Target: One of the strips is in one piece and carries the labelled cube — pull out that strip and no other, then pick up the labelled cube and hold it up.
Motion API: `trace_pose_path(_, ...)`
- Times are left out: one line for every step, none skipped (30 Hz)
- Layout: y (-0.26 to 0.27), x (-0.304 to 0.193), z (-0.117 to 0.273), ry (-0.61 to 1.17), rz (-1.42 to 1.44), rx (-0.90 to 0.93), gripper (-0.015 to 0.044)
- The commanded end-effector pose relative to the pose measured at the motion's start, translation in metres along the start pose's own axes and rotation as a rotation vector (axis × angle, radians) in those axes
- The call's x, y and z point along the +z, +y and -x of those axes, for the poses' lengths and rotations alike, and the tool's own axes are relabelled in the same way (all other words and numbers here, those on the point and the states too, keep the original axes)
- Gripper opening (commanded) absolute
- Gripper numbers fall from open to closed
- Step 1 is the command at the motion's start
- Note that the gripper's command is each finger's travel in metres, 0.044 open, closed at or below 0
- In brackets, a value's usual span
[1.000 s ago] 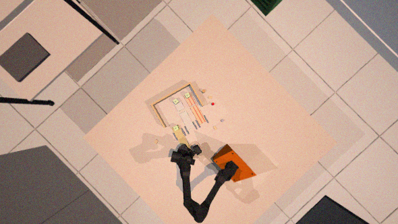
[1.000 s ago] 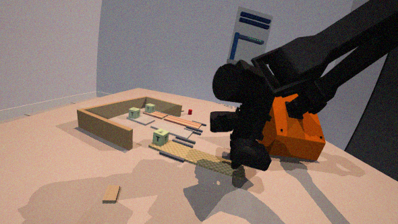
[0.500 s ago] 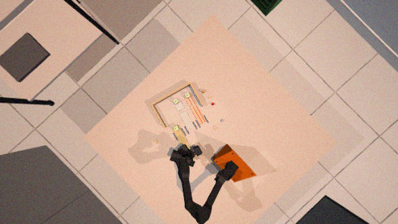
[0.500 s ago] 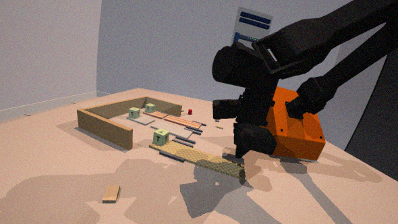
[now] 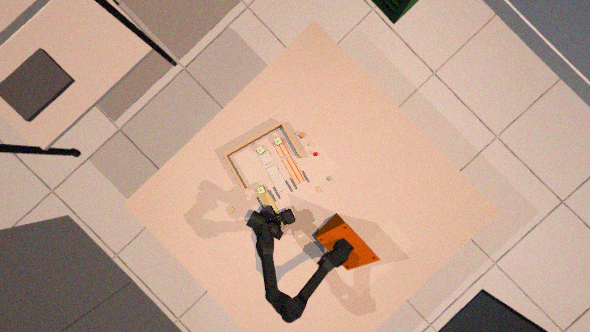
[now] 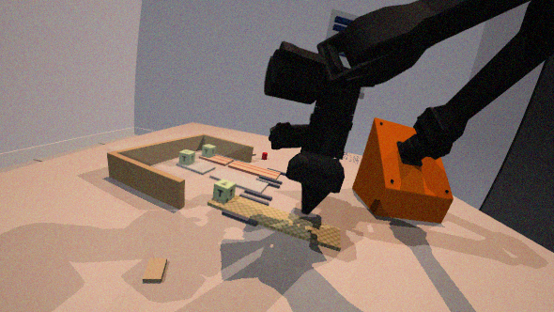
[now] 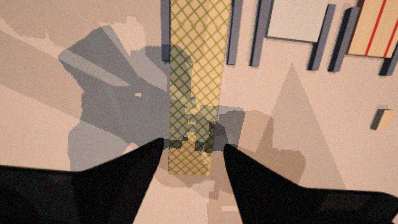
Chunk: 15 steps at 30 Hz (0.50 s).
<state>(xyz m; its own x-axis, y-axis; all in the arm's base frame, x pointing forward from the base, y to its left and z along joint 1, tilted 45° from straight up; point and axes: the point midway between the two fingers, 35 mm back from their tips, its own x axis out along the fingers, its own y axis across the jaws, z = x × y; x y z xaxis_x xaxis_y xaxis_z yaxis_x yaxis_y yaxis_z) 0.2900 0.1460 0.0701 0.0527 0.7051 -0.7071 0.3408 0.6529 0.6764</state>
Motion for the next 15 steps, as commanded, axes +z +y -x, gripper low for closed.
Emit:
trace_pose_path(0.0, 0.015, 0.002, 0.003, 0.001, 0.003, 0.0367)
trace_pose_path(0.0, 0.019, 0.002, 0.003, 0.001, 0.003, 0.0394)
trace_pose_path(0.0, 0.023, 0.003, 0.003, 0.001, 0.003, 0.042)
trace_pose_path(0.001, 0.027, 0.003, 0.003, 0.002, 0.003, 0.044)
trace_pose_path(0.001, 0.03, 0.004, 0.003, 0.002, 0.003, 0.044)
trace_pose_path(0.001, 0.034, 0.004, 0.003, 0.002, 0.003, 0.044)
trace_pose_path(0.001, 0.038, 0.005, 0.002, 0.002, 0.003, 0.044)
trace_pose_path(0.001, 0.042, 0.005, 0.002, 0.002, 0.003, 0.044)
trace_pose_path(0.001, 0.045, 0.006, 0.002, 0.002, 0.003, 0.044)
trace_pose_path(0.001, 0.049, 0.006, 0.002, 0.002, 0.003, 0.044)
trace_pose_path(0.001, 0.053, 0.007, 0.002, 0.002, 0.003, 0.044)
trace_pose_path(0.001, 0.057, 0.007, 0.002, 0.003, 0.003, 0.044)
trace_pose_path(0.001, 0.06, 0.008, 0.002, 0.003, 0.003, 0.044)
trace_pose_path(0.001, 0.064, 0.008, 0.001, 0.003, 0.003, 0.044)
trace_pose_path(0.001, 0.068, 0.009, 0.001, 0.003, 0.003, 0.044)
